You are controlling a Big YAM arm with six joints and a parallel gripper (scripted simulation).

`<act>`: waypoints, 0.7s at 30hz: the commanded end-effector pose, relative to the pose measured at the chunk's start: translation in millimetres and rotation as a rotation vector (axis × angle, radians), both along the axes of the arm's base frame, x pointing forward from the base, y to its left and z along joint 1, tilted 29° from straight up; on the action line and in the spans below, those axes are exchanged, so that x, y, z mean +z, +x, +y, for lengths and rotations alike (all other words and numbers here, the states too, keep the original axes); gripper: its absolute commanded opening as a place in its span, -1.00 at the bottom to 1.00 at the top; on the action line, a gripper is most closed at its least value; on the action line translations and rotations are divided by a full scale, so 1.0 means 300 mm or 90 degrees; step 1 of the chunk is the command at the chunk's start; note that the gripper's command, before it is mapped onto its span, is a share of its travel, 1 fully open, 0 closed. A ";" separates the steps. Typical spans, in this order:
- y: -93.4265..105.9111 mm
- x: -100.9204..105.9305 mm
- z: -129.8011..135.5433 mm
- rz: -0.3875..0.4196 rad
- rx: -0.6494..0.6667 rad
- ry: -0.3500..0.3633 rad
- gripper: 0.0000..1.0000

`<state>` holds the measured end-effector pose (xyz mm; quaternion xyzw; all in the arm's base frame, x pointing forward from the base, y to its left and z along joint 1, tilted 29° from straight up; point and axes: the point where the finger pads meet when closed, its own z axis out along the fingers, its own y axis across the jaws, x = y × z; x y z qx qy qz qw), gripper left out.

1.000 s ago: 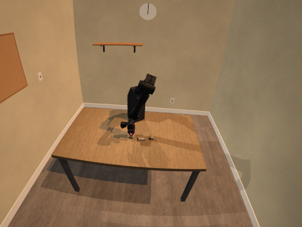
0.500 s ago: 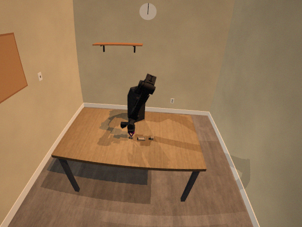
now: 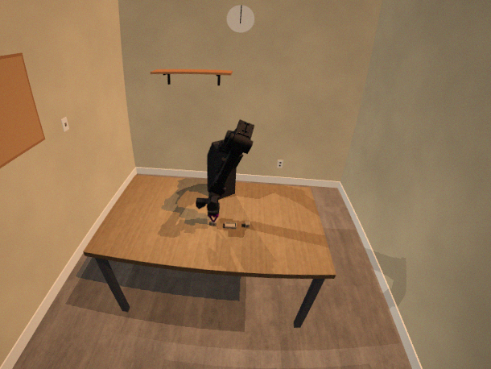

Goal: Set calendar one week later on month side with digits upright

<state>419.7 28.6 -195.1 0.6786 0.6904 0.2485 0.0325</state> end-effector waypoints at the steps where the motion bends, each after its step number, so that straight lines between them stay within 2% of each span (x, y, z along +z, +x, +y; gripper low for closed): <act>1: 0.025 0.010 -0.005 -0.006 -0.006 -0.001 -0.10; 21: 0.043 0.029 -0.011 -0.012 -0.006 -0.002 -0.10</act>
